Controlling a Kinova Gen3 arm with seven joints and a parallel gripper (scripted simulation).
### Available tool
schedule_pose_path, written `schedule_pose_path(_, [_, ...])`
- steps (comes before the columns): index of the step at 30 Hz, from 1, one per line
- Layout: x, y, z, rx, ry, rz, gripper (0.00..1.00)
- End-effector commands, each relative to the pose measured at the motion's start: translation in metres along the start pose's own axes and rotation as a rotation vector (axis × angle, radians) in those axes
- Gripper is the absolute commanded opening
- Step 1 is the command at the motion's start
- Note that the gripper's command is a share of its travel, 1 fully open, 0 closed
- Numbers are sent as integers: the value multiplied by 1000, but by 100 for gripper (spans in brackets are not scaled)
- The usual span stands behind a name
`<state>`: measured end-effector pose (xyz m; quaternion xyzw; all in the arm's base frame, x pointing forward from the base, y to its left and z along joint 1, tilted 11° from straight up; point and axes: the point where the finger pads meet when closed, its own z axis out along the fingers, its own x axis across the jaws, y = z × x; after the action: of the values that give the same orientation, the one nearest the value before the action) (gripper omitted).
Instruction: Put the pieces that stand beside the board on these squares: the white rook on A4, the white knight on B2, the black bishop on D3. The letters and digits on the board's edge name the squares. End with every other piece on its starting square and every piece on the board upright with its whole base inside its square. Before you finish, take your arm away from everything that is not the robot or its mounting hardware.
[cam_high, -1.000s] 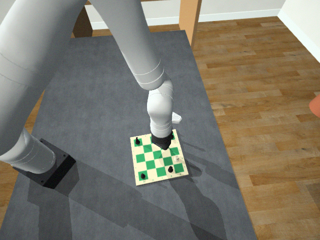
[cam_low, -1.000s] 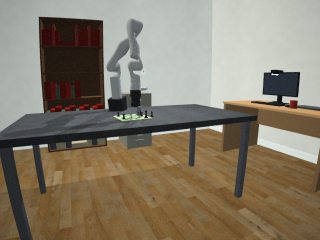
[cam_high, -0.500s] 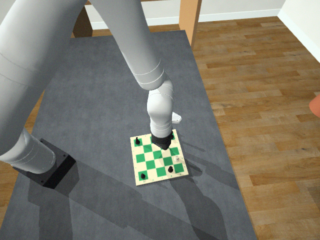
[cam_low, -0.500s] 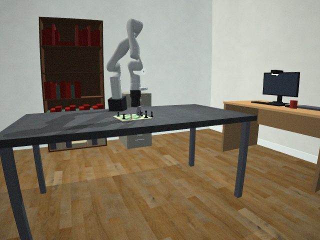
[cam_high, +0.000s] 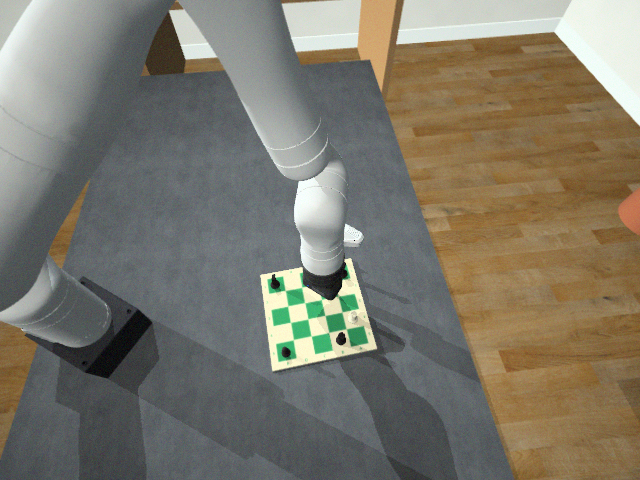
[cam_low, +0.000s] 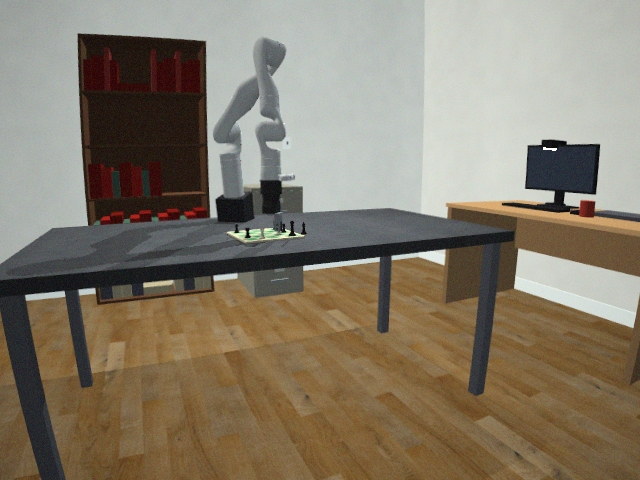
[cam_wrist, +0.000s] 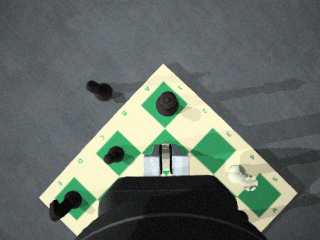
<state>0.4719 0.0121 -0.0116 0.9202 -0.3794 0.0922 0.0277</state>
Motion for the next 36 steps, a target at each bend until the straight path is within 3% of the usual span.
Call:
schedule_pose_path(1, [0, -1, -1, 1, 1, 0, 15])
schedule_pose_path(2, [0, -1, -1, 1, 1, 0, 29])
schedule_pose_path(6, [0, -1, -1, 1, 1, 0, 29])
schedule_pose_path(7, [0, -1, -1, 1, 1, 0, 44])
schedule_pose_path(9, [0, -1, -1, 1, 1, 0, 44])
schedule_pose_path(10, [0, -1, -1, 1, 1, 0, 58])
schedule_pose_path(12, [0, -1, -1, 1, 1, 0, 58])
schedule_pose_path(13, [0, -1, -1, 1, 1, 0, 73])
schedule_pose_path(27, [0, -1, -3, 1, 1, 0, 73])
schedule_pose_path(36, [0, 0, -36, 1, 1, 0, 73])
